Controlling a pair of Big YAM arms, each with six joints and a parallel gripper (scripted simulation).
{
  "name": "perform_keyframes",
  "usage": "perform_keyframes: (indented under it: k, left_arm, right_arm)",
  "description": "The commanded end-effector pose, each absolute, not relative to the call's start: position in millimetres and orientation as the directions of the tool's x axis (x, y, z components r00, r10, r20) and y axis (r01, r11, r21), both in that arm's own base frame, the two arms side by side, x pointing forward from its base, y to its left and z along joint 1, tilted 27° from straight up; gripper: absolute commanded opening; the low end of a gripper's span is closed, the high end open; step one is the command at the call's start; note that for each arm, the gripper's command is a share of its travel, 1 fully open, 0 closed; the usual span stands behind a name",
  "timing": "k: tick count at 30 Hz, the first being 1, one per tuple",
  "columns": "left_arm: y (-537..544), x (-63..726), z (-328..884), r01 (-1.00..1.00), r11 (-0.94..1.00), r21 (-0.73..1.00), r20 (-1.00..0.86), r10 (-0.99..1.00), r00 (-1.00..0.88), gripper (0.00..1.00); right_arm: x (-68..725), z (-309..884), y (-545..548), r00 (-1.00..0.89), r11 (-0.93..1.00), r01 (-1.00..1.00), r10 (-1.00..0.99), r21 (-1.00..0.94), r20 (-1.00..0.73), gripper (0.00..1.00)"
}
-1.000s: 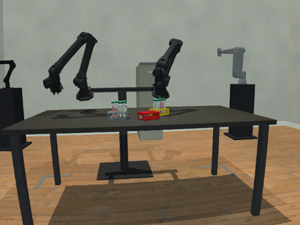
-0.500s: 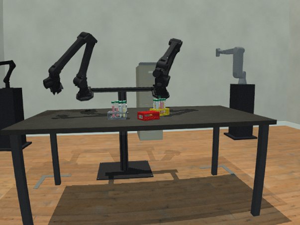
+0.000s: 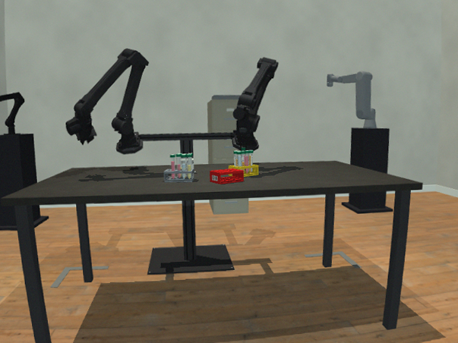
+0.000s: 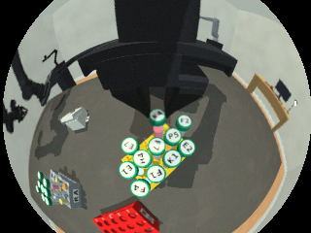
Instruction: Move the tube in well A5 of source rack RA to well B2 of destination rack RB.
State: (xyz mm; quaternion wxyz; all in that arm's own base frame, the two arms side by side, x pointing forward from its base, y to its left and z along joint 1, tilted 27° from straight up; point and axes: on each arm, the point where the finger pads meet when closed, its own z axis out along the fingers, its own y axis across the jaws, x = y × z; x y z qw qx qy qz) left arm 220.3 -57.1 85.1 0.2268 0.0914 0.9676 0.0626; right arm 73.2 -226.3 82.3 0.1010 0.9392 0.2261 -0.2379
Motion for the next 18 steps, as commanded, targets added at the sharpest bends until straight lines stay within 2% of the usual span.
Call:
perform_keyframes:
  k: [1,18]
  left_arm:
    - [-54.8,222.0,79.7,0.145,0.976,0.164,-0.423,0.203,-0.883,0.00]
    - [-54.5,225.6,73.0,0.146,0.976,0.164,-0.423,0.203,-0.883,0.00]
  right_arm:
    - [77.2,88.5,-231.7,0.790,-0.876,0.471,0.369,0.100,-0.489,0.30]
    - [77.2,88.5,-231.7,0.790,-0.876,0.471,0.369,0.100,-0.489,0.30]
